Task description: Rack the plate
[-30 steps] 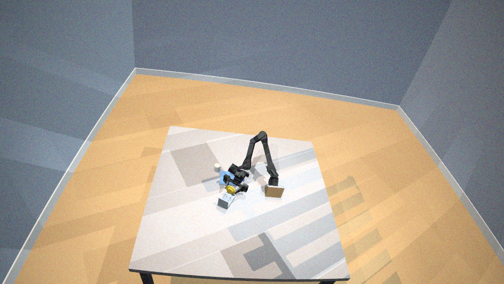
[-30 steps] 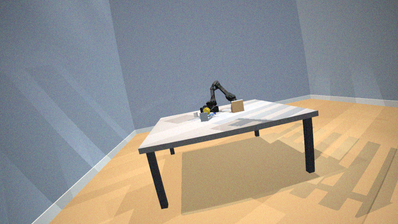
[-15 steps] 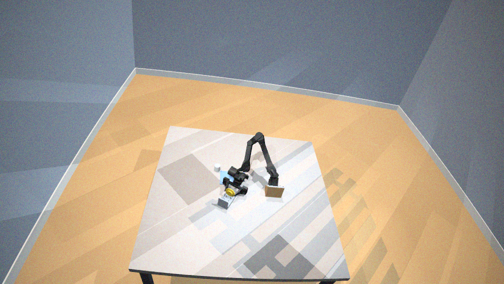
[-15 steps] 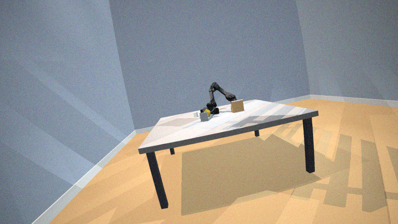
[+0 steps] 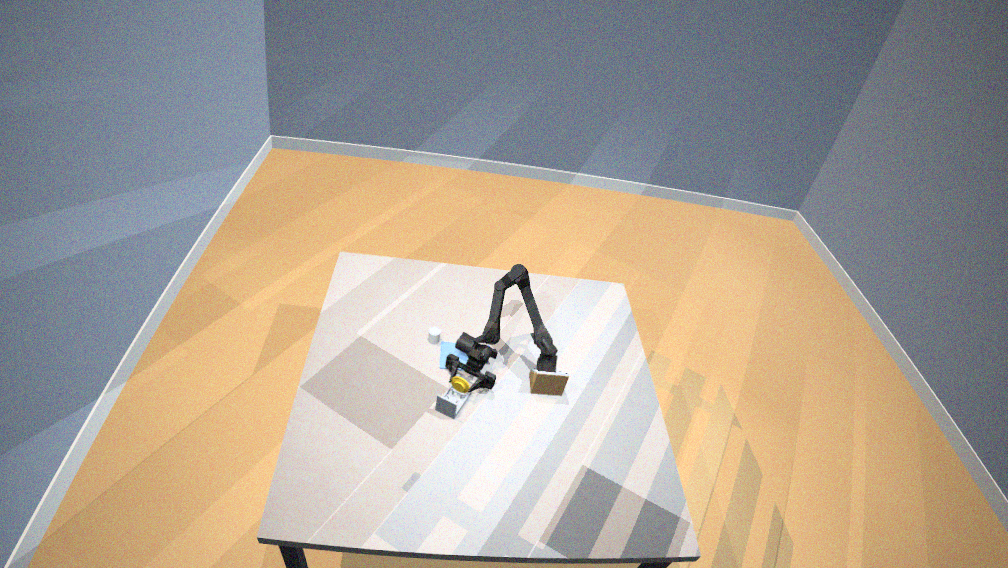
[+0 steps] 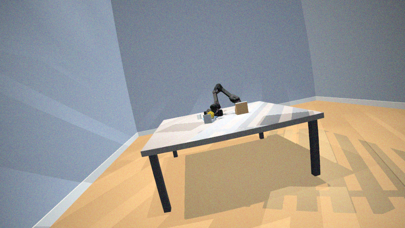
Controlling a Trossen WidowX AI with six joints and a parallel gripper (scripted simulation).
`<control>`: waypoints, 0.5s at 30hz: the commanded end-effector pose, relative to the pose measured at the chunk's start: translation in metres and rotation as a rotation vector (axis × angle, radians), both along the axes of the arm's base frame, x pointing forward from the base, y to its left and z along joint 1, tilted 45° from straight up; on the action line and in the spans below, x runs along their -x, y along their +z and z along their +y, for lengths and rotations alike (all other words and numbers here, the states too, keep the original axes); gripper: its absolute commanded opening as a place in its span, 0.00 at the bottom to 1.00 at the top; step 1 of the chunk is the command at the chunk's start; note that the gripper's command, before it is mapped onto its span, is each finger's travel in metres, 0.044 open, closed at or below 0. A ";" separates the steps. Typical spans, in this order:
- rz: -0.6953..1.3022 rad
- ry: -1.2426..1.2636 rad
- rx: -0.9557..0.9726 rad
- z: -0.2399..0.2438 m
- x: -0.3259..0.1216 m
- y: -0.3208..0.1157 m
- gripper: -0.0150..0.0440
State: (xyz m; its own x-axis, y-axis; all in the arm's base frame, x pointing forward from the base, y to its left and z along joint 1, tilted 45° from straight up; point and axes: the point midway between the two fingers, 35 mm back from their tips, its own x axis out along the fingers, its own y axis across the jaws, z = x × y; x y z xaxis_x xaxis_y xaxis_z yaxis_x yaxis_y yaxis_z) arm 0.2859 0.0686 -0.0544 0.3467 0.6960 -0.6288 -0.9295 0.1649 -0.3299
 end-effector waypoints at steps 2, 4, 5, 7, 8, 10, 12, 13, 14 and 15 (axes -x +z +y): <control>0.000 0.000 0.000 0.000 0.000 0.000 0.74; 0.000 0.000 0.000 0.000 0.000 0.000 0.83; 0.000 0.000 0.000 0.000 0.000 0.000 0.88; 0.000 0.000 0.000 0.000 0.000 0.000 0.93; 0.000 0.000 0.000 0.000 0.000 0.000 0.93; 0.000 0.000 0.000 0.000 0.000 0.000 0.93; 0.000 0.000 0.000 0.000 0.000 0.000 0.93; 0.000 0.000 0.000 0.000 0.000 0.000 0.93; 0.001 0.000 0.001 0.001 0.000 0.001 0.93; 0.003 0.001 0.004 0.006 -0.001 0.006 0.93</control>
State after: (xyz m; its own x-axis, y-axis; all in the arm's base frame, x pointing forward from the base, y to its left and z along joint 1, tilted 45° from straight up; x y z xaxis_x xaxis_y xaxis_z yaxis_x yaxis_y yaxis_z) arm 0.2860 0.0694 -0.0538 0.3458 0.6963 -0.6290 -0.9296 0.1632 -0.3304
